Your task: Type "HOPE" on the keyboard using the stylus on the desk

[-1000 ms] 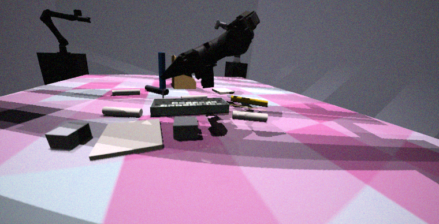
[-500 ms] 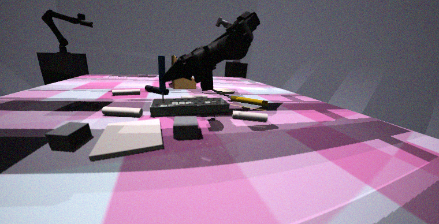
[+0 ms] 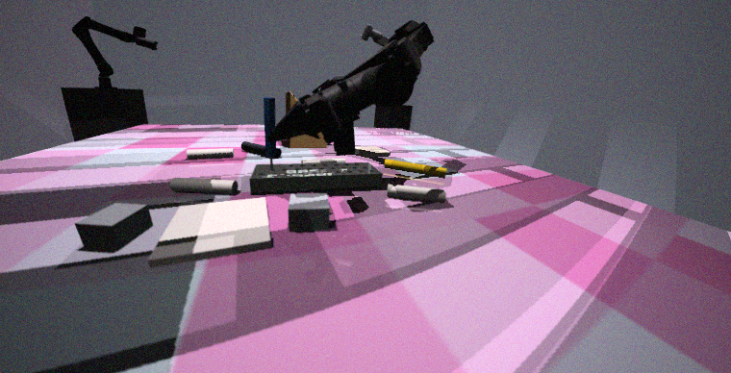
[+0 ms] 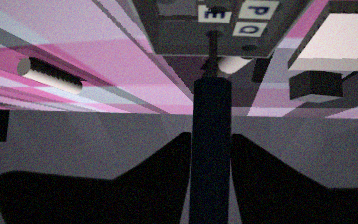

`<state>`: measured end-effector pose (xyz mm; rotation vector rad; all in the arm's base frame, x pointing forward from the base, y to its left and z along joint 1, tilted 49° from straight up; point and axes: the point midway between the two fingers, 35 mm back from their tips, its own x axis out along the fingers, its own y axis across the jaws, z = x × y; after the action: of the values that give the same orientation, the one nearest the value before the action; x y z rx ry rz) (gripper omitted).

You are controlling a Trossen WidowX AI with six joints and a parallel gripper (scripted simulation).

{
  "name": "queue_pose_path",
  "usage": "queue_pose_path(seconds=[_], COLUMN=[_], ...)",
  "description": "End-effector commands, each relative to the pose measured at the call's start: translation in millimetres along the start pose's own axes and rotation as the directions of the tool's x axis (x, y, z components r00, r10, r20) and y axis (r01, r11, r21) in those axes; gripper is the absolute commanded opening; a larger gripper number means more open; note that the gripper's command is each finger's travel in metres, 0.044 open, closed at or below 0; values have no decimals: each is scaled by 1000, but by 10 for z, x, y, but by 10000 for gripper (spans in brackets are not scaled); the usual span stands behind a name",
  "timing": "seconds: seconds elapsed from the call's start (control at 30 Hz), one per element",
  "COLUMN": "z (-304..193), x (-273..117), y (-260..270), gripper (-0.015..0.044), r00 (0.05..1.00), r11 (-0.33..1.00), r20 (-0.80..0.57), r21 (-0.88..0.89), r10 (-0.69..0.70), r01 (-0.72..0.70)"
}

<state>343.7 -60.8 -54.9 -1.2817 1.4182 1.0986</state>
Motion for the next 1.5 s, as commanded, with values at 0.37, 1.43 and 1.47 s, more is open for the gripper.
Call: queue_pose_path(seconds=[0.37, 1.43, 1.47], z=[51, -235, -246], x=[45, -117, -123], y=[8, 6, 6], gripper=[81, 81, 81], r00=[1000, 1000, 1000], r11=[1000, 1000, 1000], r20=[-1, -2, -2], r21=[3, 3, 3], r10=[4, 4, 4], r01=[-4, -4, -4])
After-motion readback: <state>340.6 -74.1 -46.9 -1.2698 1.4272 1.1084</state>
